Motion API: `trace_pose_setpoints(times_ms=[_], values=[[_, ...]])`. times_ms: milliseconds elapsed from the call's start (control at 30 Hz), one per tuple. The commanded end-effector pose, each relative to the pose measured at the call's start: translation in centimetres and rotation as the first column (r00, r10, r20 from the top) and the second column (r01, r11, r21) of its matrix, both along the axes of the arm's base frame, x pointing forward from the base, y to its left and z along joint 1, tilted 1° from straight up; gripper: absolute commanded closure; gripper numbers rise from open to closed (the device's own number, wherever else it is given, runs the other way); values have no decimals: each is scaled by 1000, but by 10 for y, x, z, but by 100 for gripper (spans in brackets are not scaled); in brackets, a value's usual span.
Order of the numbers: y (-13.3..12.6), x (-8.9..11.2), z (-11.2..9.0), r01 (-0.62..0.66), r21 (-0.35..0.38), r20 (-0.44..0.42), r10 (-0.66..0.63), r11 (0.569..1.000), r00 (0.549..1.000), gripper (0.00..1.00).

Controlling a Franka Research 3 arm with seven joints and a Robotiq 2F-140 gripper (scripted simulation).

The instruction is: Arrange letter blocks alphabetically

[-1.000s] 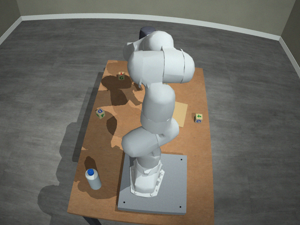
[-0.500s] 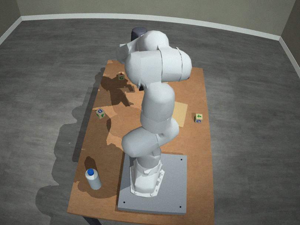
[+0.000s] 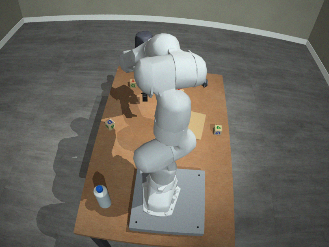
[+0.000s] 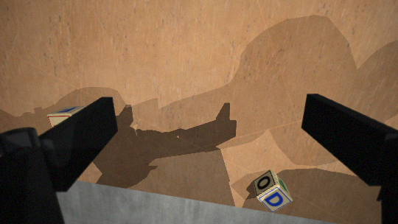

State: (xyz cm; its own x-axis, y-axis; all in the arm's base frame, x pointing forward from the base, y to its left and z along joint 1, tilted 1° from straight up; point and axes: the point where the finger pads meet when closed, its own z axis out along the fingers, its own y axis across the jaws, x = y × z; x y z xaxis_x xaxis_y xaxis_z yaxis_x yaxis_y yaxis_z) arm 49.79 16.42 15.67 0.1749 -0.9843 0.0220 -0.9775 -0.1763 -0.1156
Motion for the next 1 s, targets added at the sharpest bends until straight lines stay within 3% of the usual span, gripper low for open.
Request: trace_pose_setpoints(times_ms=[0, 967], values=[[11, -5, -3, 138, 9, 1, -138, 990, 990, 0], [86, -46, -23, 391, 32, -38, -390, 920, 920, 0]])
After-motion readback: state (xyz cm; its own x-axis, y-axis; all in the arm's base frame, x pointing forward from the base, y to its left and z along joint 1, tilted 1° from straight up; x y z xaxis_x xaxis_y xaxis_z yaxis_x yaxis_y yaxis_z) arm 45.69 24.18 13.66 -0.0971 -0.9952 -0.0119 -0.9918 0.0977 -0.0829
